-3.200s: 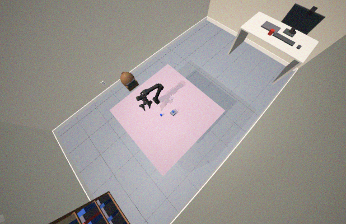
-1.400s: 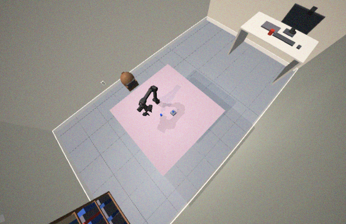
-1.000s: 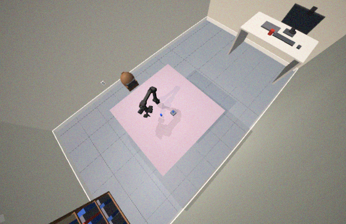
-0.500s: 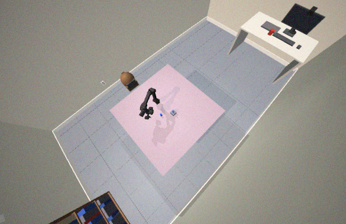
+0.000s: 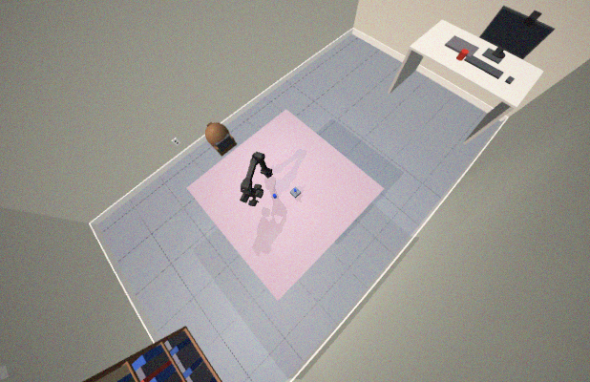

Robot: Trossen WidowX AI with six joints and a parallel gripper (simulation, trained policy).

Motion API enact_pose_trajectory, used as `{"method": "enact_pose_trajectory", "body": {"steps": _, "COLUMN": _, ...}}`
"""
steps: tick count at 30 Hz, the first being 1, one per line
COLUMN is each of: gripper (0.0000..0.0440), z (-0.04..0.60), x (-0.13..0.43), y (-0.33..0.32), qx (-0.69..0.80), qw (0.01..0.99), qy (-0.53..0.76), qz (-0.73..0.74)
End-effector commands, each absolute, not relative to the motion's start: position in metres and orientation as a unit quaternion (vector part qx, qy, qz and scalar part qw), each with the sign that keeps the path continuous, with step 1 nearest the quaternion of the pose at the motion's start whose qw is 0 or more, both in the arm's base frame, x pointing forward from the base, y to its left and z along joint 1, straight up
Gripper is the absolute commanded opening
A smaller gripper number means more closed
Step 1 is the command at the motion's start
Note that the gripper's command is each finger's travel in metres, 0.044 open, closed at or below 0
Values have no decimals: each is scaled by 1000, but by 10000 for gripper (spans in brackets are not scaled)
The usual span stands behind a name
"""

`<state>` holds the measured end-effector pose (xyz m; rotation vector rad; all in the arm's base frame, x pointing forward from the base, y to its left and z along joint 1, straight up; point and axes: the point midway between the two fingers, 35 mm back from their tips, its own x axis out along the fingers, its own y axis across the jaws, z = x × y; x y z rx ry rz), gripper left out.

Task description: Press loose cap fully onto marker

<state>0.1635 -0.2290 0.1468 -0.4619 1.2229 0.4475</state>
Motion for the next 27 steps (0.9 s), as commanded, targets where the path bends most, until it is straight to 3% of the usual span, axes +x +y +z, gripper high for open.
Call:
{"method": "enact_pose_trajectory", "body": {"steps": 1, "gripper": 296, "z": 145, "x": 166, "y": -231, "qx": -214, "qw": 764, "qy": 571, "qz": 209}}
{"method": "enact_pose_trajectory", "body": {"steps": 27, "gripper": 296, "z": 127, "x": 187, "y": -230, "qx": -222, "qw": 720, "qy": 613, "qz": 238}}
